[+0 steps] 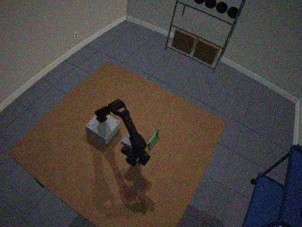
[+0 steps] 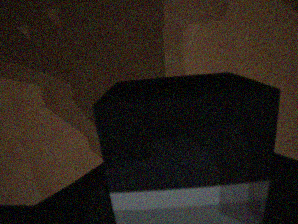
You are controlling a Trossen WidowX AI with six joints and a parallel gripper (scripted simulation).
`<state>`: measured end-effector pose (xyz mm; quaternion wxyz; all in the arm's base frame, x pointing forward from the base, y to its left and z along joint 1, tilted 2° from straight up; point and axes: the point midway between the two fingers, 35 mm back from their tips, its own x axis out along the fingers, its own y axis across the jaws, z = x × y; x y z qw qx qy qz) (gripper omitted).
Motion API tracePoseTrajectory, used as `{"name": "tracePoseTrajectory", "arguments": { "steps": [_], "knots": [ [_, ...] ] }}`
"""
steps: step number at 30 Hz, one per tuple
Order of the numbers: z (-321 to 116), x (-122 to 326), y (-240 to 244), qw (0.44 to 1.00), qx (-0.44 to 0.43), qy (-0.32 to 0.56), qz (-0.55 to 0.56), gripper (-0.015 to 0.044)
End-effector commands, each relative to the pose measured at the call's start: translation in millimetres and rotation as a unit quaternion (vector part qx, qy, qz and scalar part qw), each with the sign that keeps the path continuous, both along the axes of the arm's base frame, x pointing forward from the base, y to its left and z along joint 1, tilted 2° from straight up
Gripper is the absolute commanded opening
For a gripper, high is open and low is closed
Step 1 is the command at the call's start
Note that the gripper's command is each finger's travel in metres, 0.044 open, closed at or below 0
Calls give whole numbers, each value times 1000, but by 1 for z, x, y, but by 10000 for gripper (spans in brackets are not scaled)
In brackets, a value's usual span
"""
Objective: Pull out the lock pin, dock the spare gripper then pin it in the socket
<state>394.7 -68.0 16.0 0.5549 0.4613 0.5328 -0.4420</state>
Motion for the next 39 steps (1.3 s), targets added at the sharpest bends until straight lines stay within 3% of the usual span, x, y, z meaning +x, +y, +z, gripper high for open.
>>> {"name": "tracePoseTrajectory", "arguments": {
  "steps": [1,20,39],
  "knots": [
    [6,1,0,998,1,-9,-56,0],
    [7,-5,2,958,13,-9,-286,0],
    [8,-10,3,866,24,-9,-500,0]
  ]
}}
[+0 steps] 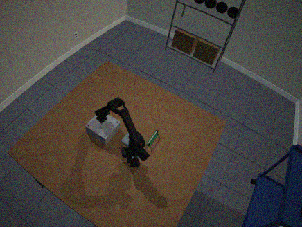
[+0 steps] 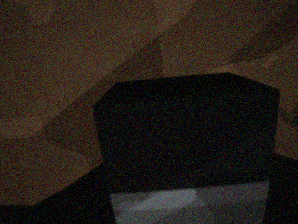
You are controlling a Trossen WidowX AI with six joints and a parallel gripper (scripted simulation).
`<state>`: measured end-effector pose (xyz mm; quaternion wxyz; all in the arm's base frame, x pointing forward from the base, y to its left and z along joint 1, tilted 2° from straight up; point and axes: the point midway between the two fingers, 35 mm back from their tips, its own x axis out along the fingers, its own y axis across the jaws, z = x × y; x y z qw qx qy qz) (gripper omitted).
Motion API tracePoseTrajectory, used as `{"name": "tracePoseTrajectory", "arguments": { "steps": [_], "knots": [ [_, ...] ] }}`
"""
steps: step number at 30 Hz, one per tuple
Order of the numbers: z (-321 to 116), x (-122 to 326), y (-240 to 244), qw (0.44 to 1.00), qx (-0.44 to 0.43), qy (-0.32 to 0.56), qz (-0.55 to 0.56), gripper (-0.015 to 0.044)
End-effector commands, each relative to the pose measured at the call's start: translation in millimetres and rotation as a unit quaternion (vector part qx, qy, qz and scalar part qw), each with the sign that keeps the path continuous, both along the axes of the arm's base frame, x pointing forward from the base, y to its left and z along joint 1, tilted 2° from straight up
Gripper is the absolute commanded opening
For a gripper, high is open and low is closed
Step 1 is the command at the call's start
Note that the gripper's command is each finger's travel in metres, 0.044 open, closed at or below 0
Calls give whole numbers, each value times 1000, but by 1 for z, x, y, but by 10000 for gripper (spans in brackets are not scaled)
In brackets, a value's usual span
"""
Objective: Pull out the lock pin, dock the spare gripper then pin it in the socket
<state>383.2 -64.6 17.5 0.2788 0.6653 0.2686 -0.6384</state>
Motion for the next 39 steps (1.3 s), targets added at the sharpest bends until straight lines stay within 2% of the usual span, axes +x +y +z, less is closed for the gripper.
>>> {"name": "tracePoseTrajectory", "arguments": {
  "steps": [1,15,30,39],
  "knots": [
    [6,1,0,998,1,-10,-56,0],
    [7,-3,1,974,9,-10,-227,0],
    [7,-7,2,916,18,-10,-400,0],
    [4,-8,2,912,19,-10,-410,0]
  ]
}}
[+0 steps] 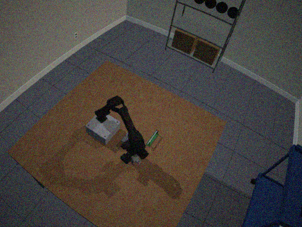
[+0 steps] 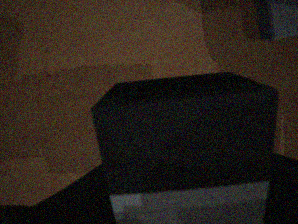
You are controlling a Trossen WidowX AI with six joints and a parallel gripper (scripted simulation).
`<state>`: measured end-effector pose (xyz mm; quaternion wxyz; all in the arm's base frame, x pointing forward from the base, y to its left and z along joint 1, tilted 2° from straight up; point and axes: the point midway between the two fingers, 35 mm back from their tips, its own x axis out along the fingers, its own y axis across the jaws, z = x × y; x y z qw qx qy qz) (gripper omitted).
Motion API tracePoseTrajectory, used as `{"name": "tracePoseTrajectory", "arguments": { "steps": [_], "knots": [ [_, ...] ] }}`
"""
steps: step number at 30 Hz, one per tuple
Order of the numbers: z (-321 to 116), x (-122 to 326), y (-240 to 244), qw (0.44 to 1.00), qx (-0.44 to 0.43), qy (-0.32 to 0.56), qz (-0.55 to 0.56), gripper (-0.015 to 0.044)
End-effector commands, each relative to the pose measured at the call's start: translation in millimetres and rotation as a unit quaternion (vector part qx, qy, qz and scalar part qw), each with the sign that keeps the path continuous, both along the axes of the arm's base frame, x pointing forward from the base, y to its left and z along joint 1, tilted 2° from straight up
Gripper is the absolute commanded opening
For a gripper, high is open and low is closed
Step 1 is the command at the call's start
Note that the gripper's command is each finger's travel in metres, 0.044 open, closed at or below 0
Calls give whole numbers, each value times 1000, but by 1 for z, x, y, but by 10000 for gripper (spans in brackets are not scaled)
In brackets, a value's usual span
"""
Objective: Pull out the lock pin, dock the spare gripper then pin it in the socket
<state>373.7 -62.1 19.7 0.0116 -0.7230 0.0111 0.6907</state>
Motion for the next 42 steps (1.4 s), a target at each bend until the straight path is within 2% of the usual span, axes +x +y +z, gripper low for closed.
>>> {"name": "tracePoseTrajectory", "arguments": {
  "steps": [1,7,24,40,42],
  "knots": [
    [-1,2,0,1000,-1,-8,-13,0],
    [-27,1,0,999,1,-7,-44,0],
    [-43,3,0,999,1,-7,-45,0],
    [-40,1,0,999,1,-4,-41,420],
    [-40,1,0,999,1,-4,-41,440]
  ]
}}
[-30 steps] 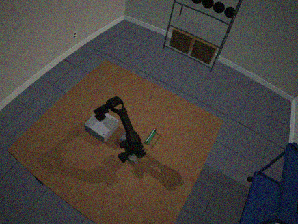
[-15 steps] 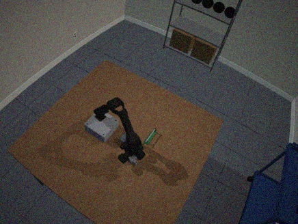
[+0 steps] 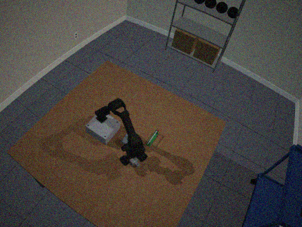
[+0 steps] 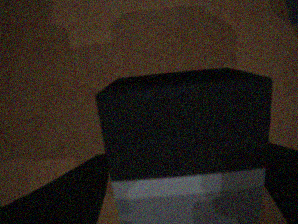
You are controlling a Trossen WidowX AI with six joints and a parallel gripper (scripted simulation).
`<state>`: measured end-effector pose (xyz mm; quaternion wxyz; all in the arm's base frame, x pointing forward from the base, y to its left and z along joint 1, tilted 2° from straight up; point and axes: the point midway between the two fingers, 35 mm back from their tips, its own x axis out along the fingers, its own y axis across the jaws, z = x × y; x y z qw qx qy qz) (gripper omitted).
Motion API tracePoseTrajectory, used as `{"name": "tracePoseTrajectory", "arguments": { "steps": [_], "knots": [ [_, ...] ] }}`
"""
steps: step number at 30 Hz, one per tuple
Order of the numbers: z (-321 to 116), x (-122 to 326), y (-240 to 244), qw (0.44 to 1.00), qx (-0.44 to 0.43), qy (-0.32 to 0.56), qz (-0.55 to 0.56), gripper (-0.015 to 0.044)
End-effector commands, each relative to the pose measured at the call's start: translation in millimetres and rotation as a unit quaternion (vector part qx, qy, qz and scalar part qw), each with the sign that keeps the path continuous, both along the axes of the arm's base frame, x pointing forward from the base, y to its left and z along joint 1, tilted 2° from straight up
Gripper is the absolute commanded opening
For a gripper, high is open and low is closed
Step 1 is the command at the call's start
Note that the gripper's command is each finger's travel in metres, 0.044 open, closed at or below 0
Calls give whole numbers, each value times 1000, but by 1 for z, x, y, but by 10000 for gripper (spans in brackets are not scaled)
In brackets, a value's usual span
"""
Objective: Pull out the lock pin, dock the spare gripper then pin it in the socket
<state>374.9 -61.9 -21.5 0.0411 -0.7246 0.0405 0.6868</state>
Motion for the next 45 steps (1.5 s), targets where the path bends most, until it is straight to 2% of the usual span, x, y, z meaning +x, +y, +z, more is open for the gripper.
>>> {"name": "tracePoseTrajectory", "arguments": {
  "steps": [1,32,45],
  "knots": [
    [2,0,0,1000,0,0,0,440],
    [52,-12,2,1000,6,29,0,440],
    [43,-12,2,1000,6,31,0,440]
  ]
}}
